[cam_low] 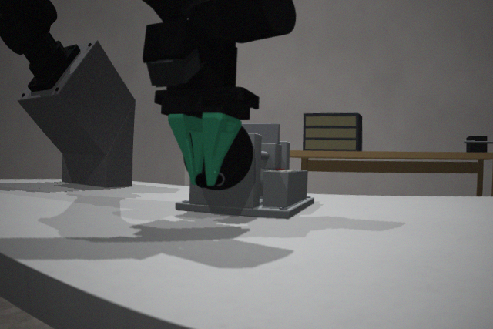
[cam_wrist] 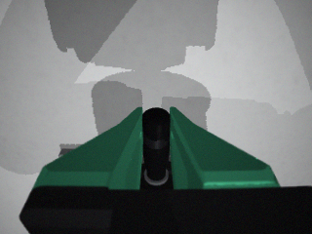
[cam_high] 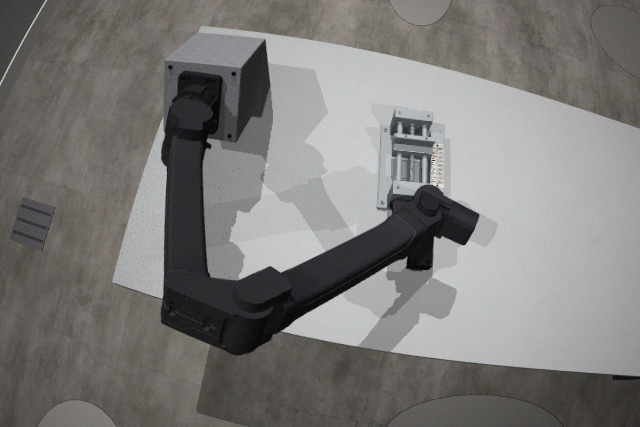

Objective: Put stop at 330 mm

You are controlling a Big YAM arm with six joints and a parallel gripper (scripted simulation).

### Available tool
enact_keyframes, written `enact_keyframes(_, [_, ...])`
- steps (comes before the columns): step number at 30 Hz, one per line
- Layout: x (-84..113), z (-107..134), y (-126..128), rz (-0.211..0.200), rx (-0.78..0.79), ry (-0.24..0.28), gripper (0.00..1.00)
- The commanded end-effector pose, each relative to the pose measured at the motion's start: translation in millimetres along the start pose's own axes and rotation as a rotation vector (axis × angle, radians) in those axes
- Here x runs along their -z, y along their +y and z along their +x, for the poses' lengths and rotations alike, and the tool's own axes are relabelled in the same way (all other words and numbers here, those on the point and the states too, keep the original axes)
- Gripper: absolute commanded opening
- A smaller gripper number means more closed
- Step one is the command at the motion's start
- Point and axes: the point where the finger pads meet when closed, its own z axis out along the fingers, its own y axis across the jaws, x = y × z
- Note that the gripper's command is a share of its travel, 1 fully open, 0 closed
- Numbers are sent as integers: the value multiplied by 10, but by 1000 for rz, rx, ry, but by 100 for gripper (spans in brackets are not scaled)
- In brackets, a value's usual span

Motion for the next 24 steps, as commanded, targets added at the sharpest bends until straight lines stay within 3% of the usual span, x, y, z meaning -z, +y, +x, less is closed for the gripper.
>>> enact_keyframes(1, [84,90,288,-33,-2,8,6])
enact_keyframes(8, [16,25,291,-28,-24,5,6])
enact_keyframes(24, [184,81,417,-43,-7,5,6])
